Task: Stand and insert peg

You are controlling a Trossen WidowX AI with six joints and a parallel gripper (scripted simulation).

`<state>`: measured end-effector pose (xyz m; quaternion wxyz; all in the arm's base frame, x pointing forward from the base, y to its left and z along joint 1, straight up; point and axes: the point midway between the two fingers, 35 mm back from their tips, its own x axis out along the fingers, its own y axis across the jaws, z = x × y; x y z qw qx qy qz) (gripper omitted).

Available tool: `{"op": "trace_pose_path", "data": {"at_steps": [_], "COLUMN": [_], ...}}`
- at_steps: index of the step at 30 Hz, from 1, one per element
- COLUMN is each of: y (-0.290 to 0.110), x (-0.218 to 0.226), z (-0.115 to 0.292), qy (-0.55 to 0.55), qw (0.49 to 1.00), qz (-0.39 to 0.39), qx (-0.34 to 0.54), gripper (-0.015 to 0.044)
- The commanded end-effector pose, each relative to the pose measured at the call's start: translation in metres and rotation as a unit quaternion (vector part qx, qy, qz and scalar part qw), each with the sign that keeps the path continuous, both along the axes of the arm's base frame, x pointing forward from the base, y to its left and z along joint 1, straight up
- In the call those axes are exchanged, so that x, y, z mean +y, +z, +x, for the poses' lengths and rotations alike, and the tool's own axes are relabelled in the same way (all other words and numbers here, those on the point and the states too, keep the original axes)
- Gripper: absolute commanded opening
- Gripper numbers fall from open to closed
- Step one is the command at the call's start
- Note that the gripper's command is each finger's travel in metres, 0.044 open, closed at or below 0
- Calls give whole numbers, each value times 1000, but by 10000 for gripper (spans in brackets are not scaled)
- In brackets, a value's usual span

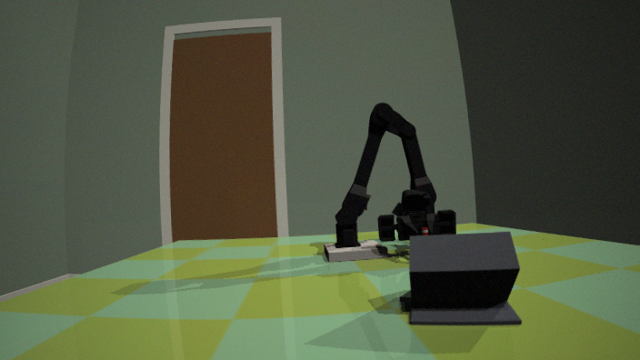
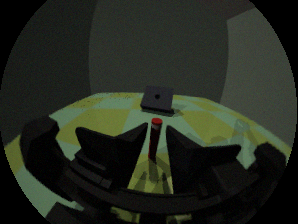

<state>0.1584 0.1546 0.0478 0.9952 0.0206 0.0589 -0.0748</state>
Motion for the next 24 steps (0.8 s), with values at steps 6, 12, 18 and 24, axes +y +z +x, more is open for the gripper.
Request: {"op": "trace_pose_path", "data": {"at_steps": [6, 12, 18, 24], "y": [0, 0, 0, 2], "x": [0, 0, 0, 1], "z": [0, 0, 0, 0], "qy": [0, 0, 0, 0], "qw": [1000, 1000, 1000, 1000], "qz": [0, 0, 0, 0], "qx": [0, 0, 0, 0], "gripper": [156, 314, 440, 440]}}
